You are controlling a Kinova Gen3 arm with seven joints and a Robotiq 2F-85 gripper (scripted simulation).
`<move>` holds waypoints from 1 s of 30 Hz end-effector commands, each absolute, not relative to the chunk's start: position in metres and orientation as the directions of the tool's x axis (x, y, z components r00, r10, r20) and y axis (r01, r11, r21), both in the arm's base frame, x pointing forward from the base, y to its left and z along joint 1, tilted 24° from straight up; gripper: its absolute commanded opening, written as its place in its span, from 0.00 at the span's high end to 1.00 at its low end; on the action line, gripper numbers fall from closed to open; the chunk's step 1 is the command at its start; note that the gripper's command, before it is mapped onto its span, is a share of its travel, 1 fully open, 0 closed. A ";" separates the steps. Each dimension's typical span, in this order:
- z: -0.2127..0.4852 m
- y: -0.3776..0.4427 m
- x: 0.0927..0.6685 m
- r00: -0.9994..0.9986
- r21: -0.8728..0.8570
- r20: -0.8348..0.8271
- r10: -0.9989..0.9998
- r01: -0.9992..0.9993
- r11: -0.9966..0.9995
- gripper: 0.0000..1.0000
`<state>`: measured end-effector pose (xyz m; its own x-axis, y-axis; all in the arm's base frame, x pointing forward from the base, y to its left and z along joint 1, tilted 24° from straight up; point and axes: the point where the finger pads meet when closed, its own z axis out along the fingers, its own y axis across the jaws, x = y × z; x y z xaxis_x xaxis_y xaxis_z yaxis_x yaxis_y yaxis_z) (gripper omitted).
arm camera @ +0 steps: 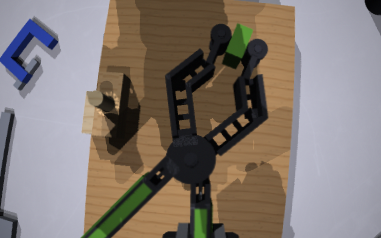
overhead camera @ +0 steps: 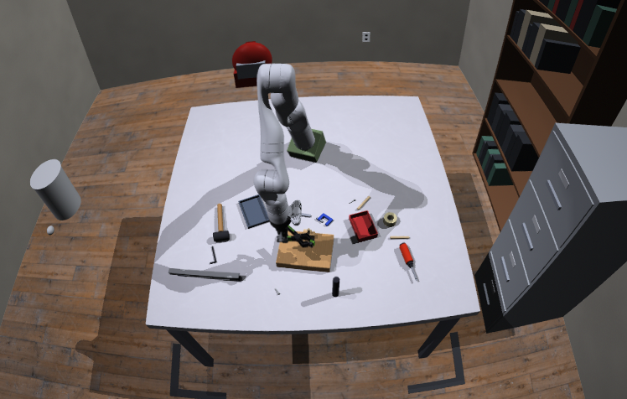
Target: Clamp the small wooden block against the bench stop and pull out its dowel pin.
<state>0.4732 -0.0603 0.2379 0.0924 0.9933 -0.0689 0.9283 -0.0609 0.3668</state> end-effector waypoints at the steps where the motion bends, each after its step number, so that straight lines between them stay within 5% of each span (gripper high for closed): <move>1: 0.240 -0.057 0.480 0.035 0.365 -0.099 0.994 0.931 0.003 0.90; 30: 0.244 -0.043 0.506 -0.169 0.338 -0.219 0.961 0.911 0.237 0.90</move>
<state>0.5054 -0.0435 0.2431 -0.1641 0.9626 -0.2155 0.9126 0.2311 0.3374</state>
